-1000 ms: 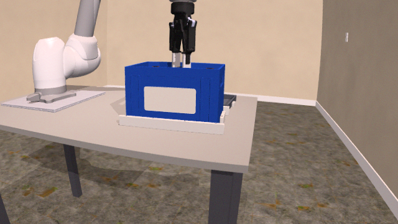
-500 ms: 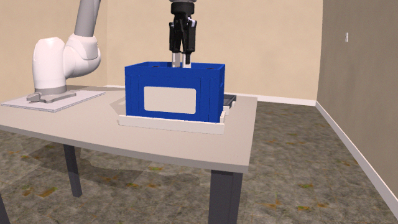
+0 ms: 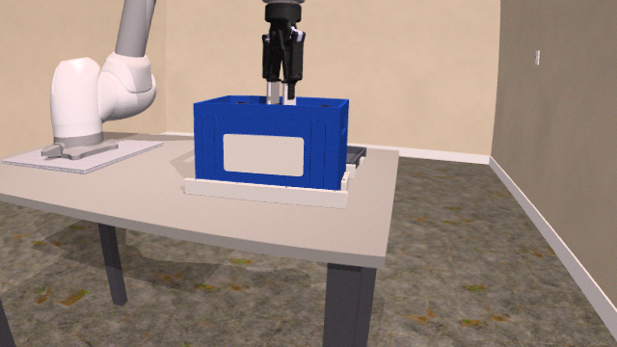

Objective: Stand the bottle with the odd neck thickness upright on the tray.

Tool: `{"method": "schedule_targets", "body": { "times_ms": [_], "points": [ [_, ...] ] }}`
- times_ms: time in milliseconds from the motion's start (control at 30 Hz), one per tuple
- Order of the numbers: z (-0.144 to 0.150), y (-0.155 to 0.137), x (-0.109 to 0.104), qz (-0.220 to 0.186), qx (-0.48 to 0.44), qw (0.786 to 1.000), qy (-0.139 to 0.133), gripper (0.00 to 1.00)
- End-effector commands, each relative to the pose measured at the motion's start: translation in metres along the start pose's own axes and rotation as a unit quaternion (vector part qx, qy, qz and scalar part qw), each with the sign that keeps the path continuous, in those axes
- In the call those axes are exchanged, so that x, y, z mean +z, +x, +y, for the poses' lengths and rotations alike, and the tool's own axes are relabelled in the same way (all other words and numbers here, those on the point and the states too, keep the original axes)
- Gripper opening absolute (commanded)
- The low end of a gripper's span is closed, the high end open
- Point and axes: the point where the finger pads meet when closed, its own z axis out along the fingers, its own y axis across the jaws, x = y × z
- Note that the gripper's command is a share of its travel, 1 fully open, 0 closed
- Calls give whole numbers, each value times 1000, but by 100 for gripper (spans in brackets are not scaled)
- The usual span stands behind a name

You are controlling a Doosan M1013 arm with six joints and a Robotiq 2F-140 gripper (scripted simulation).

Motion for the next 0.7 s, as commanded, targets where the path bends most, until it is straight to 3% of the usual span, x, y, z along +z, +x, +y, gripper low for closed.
{"method": "schedule_targets", "body": {
  "times_ms": [0,33,667],
  "points": [
    [0,0,0,0,0,1000,0,38],
    [0,0,0,0,0,1000,0,0],
    [0,0,0,0,0,1000,0,0]
  ]
}}
